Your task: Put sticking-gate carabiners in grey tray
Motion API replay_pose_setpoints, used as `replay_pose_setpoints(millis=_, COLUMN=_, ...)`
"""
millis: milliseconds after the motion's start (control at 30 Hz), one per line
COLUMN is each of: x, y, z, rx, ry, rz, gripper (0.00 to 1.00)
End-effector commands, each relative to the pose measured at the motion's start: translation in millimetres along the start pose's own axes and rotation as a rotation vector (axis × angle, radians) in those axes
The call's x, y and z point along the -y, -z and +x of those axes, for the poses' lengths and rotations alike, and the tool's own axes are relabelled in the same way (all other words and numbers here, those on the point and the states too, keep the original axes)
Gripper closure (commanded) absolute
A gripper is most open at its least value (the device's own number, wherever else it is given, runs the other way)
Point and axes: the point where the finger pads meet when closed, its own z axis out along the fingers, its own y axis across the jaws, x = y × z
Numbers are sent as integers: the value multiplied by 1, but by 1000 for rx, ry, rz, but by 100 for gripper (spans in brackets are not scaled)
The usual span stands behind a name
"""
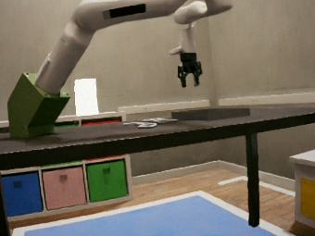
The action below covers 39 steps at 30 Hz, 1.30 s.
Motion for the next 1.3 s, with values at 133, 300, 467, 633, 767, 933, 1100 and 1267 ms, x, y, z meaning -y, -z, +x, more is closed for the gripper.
replay_pose_setpoints(millis=133, x=12, y=15, z=17, rx=24, ry=-11, rz=7, gripper=0)
replay_pose_setpoints(millis=300, x=11, y=44, z=79, rx=25, ry=0, rz=4, gripper=0)
replay_pose_setpoints(millis=467, x=13, y=56, z=106, rx=25, ry=0, rz=4, gripper=0)
replay_pose_setpoints(millis=633, x=13, y=56, z=106, rx=25, ry=0, rz=4, gripper=0)
replay_pose_setpoints(millis=767, x=13, y=56, z=106, rx=25, ry=0, rz=4, gripper=0)
replay_pose_setpoints(millis=933, x=16, y=87, z=173, rx=22, ry=-3, rz=2, gripper=0)
replay_pose_setpoints(millis=1100, x=17, y=97, z=194, rx=22, ry=-3, rz=2, gripper=0)
replay_pose_setpoints(millis=1267, x=17, y=97, z=194, rx=22, ry=-3, rz=2, gripper=0)
